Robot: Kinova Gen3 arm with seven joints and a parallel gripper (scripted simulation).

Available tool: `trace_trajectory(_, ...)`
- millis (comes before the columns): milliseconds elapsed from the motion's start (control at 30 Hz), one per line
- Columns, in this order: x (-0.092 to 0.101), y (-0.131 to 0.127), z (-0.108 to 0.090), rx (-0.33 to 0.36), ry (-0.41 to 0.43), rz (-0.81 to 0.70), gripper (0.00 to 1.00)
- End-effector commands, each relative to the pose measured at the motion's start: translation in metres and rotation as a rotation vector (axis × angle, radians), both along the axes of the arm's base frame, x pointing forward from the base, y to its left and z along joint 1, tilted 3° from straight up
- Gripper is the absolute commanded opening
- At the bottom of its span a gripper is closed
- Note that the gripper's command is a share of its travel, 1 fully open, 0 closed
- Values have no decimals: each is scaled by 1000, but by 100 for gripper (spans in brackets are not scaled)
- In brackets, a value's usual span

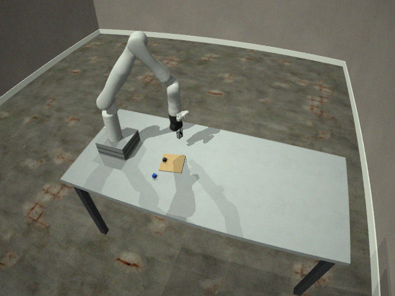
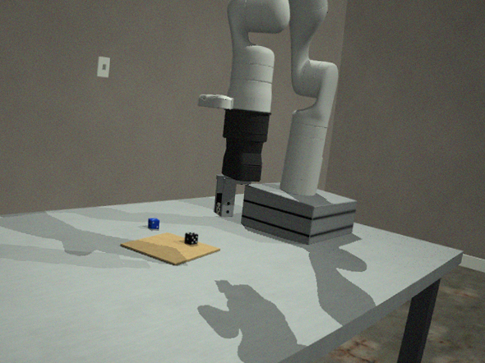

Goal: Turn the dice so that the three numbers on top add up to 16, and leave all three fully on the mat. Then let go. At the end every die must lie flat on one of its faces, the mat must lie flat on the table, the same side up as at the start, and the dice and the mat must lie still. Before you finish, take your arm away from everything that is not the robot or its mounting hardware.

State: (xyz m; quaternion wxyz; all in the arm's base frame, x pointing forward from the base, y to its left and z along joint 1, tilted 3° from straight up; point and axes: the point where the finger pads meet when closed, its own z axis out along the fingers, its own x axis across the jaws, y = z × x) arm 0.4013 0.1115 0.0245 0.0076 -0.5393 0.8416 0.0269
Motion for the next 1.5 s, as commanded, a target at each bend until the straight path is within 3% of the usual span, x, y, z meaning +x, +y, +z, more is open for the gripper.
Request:
trace_trajectory(0,1,0,1,1,-3,0,40)
trace_trajectory(233,2,-12,1,1,-4,32,40)
trace_trajectory(867,-5,-126,-2,6,-21,356,40)
trace_trajectory(1467,-7,-133,-2,6,-23,378,40)
